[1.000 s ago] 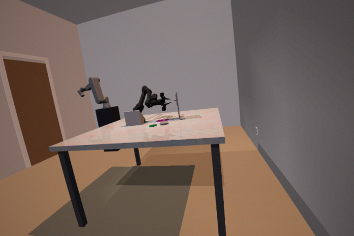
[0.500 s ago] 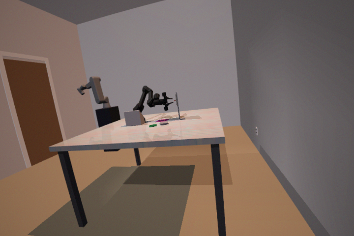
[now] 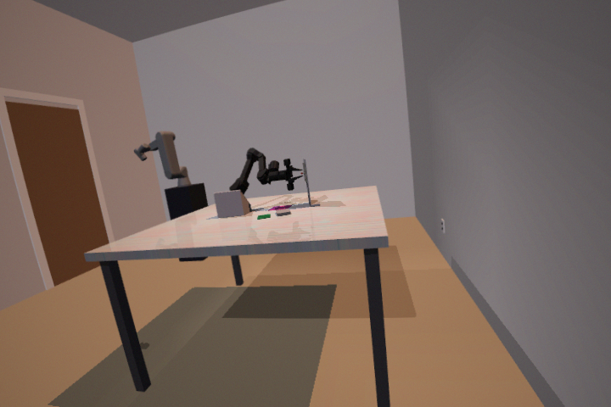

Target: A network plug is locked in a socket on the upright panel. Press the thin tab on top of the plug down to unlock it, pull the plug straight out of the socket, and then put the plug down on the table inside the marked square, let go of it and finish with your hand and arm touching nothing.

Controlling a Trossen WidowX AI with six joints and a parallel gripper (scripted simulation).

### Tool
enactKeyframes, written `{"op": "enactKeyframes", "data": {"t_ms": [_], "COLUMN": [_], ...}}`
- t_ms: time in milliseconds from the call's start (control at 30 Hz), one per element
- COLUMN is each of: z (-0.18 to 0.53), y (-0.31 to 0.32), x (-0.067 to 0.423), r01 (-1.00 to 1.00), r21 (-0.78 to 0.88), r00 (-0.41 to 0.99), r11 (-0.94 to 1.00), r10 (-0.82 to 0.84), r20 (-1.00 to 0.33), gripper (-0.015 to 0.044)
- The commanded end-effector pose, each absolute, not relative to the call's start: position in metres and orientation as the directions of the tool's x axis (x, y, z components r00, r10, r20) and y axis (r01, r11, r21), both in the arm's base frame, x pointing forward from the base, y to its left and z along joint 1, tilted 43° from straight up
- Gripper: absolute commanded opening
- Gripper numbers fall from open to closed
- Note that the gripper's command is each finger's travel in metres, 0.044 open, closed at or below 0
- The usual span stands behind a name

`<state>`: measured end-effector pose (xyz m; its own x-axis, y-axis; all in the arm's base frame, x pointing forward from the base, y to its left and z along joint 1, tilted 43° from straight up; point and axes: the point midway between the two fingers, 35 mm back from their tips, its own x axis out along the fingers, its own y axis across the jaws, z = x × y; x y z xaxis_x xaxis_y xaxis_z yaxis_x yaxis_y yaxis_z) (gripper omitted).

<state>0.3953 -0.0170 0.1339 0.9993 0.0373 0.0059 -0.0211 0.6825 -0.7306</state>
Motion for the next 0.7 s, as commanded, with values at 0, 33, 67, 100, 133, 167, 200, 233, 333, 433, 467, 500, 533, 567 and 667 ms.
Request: {"op": "enactKeyframes", "data": {"t_ms": [0, 33, 67, 100, 133, 167, 200, 233, 333, 433, 467, 500, 533, 567, 667], "z": [0.1337, 0.1337, 0.1337, 0.1337, 0.1337, 0.1337, 0.1337, 0.1337, 0.1337, 0.1337, 0.1337, 0.1337, 0.1337, 0.1337, 0.1337], "y": [-0.017, -0.017, -0.017, -0.017, -0.017, -0.017, -0.017, -0.017, -0.017, -0.017, -0.017, -0.017, -0.017, -0.017, -0.0171], "x": [0.3972, 0.3972, 0.3972, 0.3972, 0.3972, 0.3972, 0.3972, 0.3972, 0.3972, 0.3972, 0.3972, 0.3972, 0.3972, 0.3972, 0.3968], "r01": [-0.02, -0.02, -0.02, -0.02, -0.02, -0.02, -0.02, -0.02, -0.02, -0.02, -0.02, -0.02, -0.02, -0.02, -0.02], "r21": [-0.734, -0.734, -0.734, -0.734, -0.734, -0.734, -0.734, -0.734, -0.734, -0.734, -0.734, -0.734, -0.734, -0.734, -0.734], "r00": [0.999, 0.999, 0.999, 0.999, 0.999, 0.999, 0.999, 0.999, 0.999, 0.999, 0.999, 0.999, 0.999, 0.999, 0.999], "r11": [0.679, 0.679, 0.679, 0.679, 0.679, 0.679, 0.679, 0.679, 0.679, 0.679, 0.679, 0.679, 0.679, 0.679, 0.679], "r10": [0.033, 0.033, 0.033, 0.033, 0.033, 0.033, 0.033, 0.033, 0.033, 0.033, 0.033, 0.033, 0.033, 0.033, 0.033], "r20": [0.003, 0.003, 0.003, 0.003, 0.003, 0.003, 0.003, 0.003, 0.003, 0.003, 0.003, 0.003, 0.003, 0.003, 0.003], "gripper": [0.0104, 0.0097, 0.009, 0.0084, 0.0077, 0.007, 0.0064, 0.0057, 0.0037, 0.0017, 0.001, 0.0004, 0.0, 0.0, 0.0]}}
